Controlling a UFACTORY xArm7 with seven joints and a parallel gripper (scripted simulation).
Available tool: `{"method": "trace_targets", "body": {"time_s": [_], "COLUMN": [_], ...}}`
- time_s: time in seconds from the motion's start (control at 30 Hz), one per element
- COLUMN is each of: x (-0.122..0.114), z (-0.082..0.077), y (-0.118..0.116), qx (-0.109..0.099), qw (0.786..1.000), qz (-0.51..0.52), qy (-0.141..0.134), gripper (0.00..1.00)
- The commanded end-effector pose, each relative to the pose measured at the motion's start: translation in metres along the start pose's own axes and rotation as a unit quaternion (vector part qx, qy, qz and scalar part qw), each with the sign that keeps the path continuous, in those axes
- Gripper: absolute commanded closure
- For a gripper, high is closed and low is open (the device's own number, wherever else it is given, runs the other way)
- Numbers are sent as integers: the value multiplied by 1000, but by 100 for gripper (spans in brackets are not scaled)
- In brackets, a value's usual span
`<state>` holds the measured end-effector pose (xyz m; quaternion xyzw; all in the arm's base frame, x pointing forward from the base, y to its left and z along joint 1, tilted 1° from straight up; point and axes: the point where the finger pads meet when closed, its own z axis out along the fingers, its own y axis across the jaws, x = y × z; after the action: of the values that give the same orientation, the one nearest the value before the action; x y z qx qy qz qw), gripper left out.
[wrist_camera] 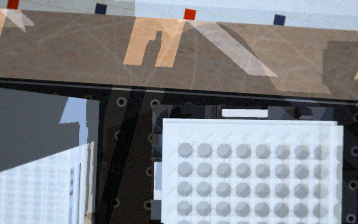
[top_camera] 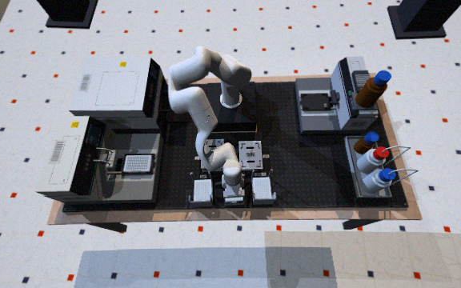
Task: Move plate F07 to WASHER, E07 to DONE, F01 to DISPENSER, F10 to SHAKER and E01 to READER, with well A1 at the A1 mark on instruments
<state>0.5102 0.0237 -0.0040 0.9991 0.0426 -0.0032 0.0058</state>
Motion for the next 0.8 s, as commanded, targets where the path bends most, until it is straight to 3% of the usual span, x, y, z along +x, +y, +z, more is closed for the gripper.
{"method": "trace_targets", "body": {"time_s": [0.0,0.77], "x": [2,2], "z": [-2,5], "y": [0,0], "qx": [0,0], "qw": [1000,1000], "qz": [0,0], "qy": [3,3], "gripper": [100,100]}}
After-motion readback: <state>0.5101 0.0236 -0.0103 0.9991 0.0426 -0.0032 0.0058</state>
